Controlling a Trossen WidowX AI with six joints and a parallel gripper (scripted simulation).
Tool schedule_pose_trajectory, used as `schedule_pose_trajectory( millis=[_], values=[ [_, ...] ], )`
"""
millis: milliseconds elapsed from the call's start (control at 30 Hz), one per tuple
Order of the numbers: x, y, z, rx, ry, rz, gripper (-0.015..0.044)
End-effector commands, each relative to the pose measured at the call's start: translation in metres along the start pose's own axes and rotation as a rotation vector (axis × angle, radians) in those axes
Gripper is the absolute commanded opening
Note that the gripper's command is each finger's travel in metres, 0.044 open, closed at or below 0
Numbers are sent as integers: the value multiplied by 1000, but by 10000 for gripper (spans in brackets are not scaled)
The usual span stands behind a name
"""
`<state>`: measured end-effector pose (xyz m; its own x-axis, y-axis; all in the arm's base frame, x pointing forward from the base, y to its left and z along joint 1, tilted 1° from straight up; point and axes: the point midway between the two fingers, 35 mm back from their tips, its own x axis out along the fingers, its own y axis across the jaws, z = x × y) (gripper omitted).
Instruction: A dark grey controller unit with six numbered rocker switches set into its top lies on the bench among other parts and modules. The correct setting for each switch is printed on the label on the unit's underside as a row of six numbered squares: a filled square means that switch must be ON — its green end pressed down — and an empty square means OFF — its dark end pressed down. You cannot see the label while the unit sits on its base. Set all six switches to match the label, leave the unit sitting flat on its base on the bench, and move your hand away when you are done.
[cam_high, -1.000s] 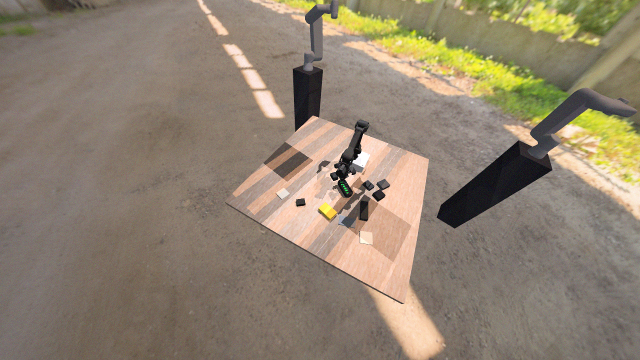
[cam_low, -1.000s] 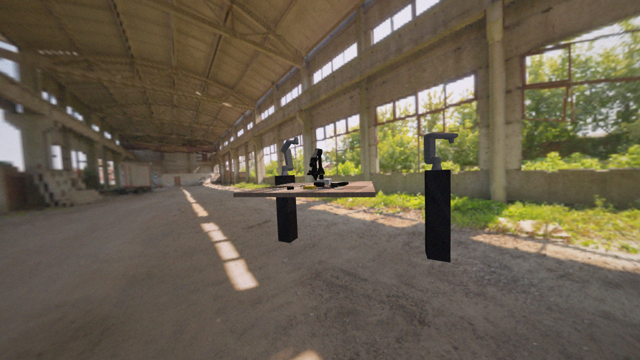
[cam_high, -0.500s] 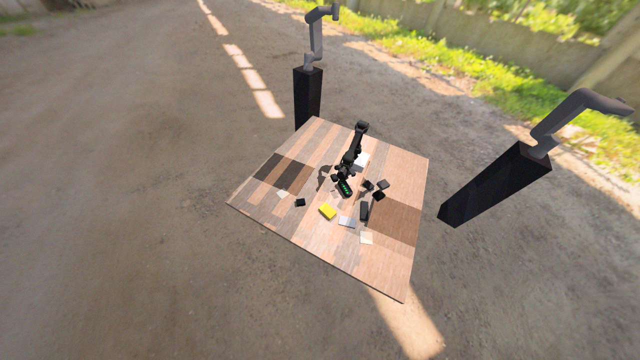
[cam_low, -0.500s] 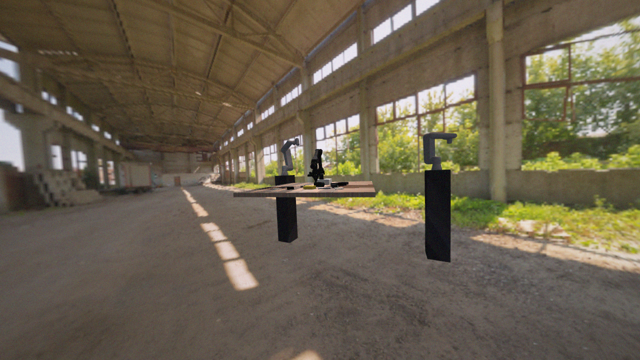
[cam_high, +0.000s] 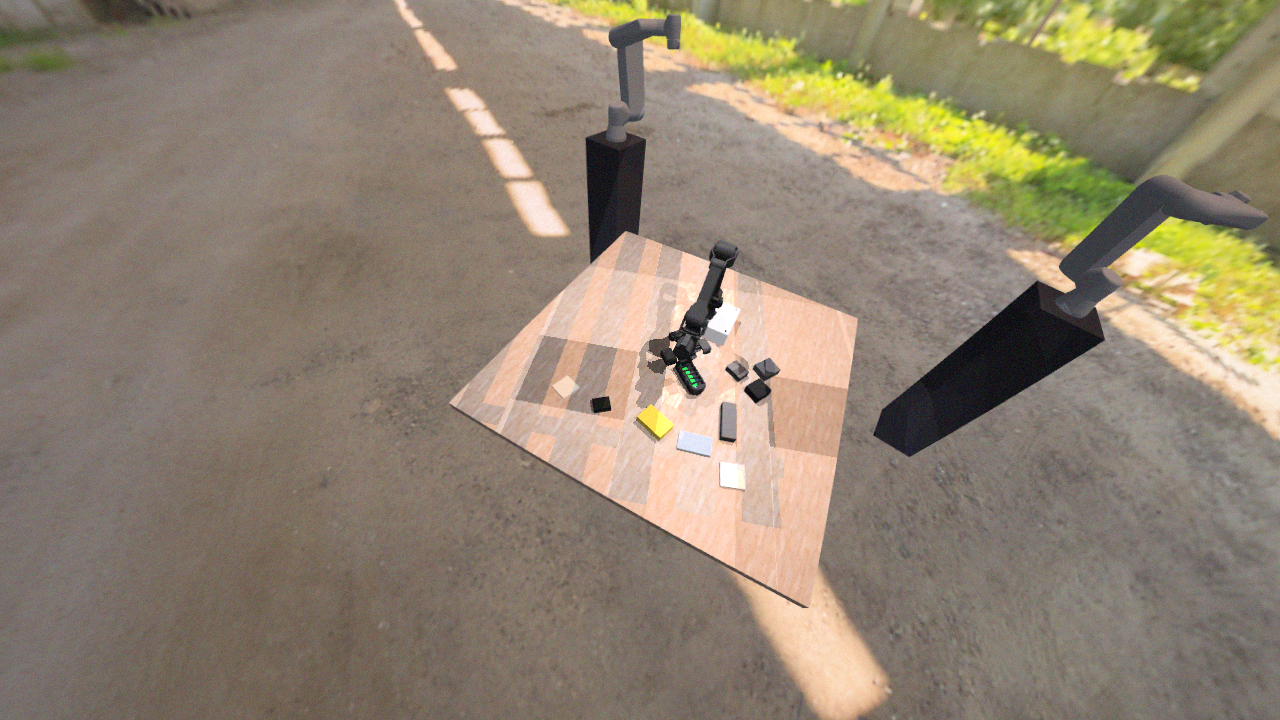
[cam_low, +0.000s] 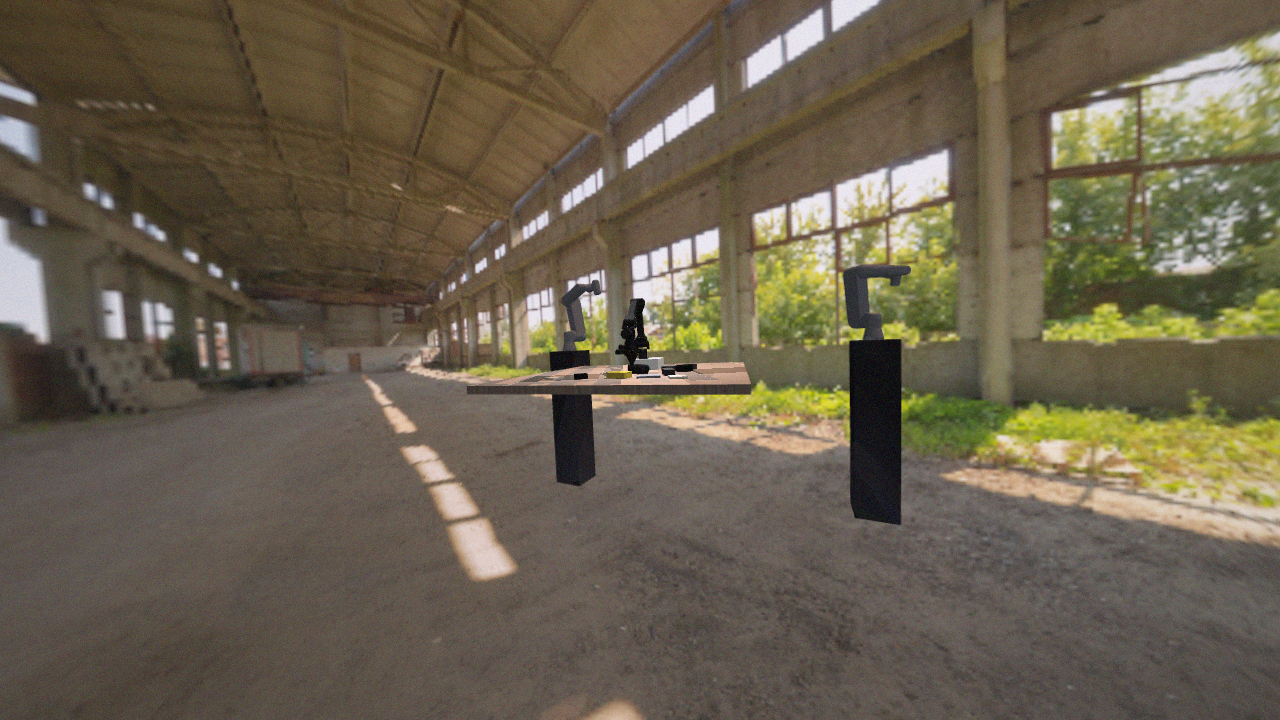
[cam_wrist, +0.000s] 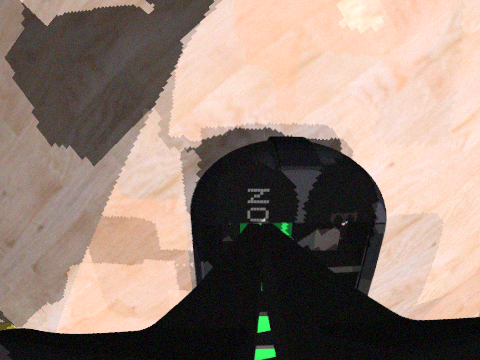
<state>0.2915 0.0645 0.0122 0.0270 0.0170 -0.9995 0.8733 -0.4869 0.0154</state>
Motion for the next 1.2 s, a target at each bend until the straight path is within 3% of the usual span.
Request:
schedule_pose_trajectory(
  millis=[0,133,300,1167],
  values=[
    [1,0,0,3,-3,-1,0],
    [-2,0,0,0,-1,-1,0],
    [-44,0,0,3,-3,0,0],
    [-26,-21,-20,7,-1,-3,0]
  ],
)
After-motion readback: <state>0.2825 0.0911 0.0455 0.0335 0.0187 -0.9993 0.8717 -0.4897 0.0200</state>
